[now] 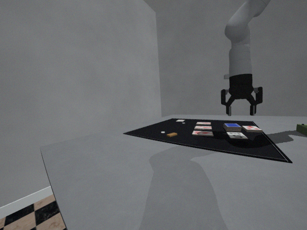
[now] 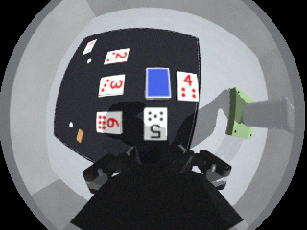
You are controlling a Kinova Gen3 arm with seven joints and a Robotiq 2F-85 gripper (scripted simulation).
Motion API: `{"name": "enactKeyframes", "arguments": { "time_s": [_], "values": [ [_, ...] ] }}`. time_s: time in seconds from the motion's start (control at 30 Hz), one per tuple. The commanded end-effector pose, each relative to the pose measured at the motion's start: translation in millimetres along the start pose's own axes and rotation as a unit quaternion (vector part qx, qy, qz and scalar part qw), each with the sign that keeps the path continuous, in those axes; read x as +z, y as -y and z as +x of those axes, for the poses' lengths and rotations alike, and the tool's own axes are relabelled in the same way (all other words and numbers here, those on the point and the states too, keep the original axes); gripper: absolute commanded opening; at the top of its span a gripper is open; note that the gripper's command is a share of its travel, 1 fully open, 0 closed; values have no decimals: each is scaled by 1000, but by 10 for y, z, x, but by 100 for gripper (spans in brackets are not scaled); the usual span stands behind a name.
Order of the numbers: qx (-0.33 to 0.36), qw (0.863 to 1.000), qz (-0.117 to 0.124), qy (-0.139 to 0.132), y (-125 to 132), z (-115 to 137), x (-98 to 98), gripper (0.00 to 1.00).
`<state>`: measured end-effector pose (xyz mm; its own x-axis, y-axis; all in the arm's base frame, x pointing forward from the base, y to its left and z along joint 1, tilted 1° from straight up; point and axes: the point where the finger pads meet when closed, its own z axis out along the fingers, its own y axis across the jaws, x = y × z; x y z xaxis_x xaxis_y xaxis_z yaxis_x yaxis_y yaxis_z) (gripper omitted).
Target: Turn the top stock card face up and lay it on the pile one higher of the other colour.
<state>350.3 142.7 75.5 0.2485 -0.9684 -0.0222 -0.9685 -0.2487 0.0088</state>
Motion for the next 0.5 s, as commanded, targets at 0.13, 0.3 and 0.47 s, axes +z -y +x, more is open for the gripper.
{"name": "enactKeyframes", "arguments": {
  "time_s": [0.13,0.3,0.47],
  "values": [
    [-16,1000,-2,0,-9,20,7,85],
    [-50,999,-7,-1,-32,44,26,85],
    [-96,995,-13,-1,-63,75,52,85]
  ]
}}
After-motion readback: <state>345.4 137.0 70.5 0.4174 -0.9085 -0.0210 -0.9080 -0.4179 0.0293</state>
